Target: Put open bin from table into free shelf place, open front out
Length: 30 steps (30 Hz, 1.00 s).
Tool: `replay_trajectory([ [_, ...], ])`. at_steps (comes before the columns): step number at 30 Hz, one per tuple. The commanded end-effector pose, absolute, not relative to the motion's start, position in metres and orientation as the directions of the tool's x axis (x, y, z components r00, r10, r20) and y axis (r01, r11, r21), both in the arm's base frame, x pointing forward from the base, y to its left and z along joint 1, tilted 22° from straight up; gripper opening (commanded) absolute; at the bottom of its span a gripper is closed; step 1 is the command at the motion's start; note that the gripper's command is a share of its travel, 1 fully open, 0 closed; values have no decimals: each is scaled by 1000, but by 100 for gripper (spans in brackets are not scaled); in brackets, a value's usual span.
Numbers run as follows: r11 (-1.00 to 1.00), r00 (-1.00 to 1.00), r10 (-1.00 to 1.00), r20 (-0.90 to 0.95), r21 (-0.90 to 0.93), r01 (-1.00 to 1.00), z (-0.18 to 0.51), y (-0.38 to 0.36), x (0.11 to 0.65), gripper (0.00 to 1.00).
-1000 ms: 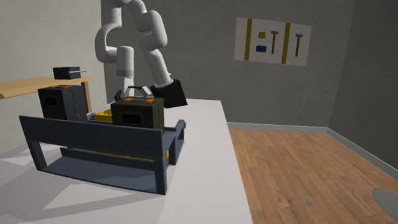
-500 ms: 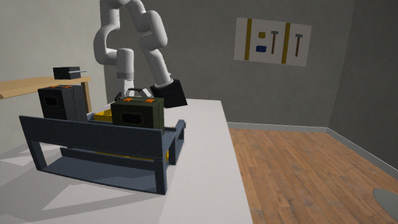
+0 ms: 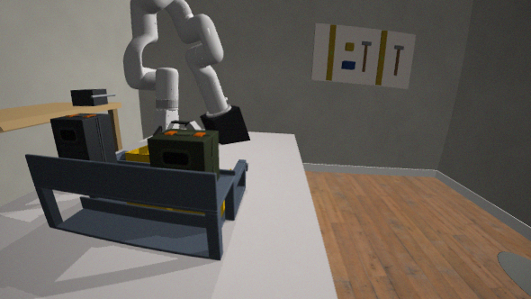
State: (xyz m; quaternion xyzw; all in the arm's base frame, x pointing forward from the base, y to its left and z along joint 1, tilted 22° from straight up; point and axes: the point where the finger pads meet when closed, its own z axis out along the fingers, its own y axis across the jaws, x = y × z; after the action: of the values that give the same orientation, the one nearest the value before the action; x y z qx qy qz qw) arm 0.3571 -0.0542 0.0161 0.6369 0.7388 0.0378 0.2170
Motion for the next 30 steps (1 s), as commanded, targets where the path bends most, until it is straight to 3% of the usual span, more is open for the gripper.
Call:
replay_trajectory([
  [1,186,-94,957,-273,334,924,17,-54,358,100],
  [30,186,-95,957,-273,334,924,14,-55,359,100],
])
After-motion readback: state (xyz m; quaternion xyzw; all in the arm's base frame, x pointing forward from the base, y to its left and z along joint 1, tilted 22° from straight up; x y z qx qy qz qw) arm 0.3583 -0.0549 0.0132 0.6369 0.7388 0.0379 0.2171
